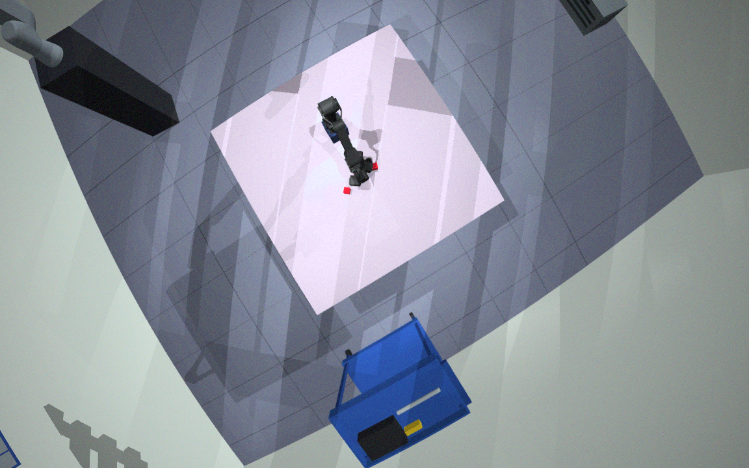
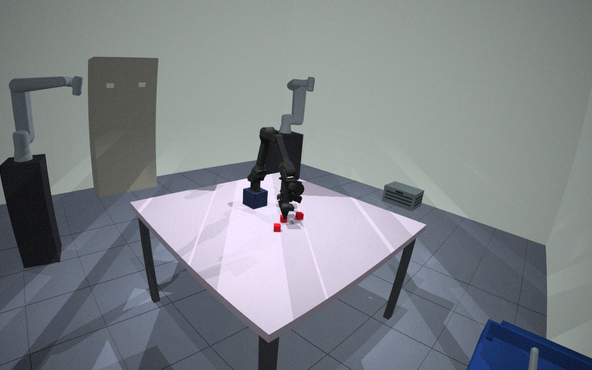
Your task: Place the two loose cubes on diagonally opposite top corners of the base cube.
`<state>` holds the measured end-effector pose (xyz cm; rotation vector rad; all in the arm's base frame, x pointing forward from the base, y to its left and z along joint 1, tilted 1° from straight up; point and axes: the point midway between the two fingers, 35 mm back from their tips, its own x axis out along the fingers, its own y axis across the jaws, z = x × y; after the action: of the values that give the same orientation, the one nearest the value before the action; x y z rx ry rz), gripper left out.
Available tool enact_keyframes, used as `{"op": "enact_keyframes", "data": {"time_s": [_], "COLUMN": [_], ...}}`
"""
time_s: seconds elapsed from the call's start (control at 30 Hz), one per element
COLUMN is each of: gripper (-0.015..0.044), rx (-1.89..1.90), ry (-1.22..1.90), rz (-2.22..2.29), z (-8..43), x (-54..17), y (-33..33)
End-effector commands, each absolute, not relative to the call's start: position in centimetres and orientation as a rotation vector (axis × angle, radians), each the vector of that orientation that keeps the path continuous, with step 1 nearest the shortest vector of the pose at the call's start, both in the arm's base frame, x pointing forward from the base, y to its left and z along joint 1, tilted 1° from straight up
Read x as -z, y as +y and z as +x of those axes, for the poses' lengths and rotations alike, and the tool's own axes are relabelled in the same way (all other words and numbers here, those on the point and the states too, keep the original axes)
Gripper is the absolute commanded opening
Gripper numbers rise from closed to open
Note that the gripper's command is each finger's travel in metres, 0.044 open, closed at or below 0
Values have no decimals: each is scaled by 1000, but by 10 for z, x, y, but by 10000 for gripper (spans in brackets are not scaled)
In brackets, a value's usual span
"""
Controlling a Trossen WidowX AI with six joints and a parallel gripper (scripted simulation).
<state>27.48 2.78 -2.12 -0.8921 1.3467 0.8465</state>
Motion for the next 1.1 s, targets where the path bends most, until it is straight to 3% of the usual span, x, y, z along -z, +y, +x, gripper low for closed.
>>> {"op": "enact_keyframes", "data": {"time_s": [0.0, 0.13, 0.33, 1.07], "gripper": [265, 265, 107, 105], "rx": [-846, -846, -846, -846], "ry": [1351, 1351, 1351, 1350], "rz": [-884, -884, -884, -884], "z": [273, 273, 273, 278], "x": [30, 34, 34, -18], "y": [28, 28, 28, 29]}}
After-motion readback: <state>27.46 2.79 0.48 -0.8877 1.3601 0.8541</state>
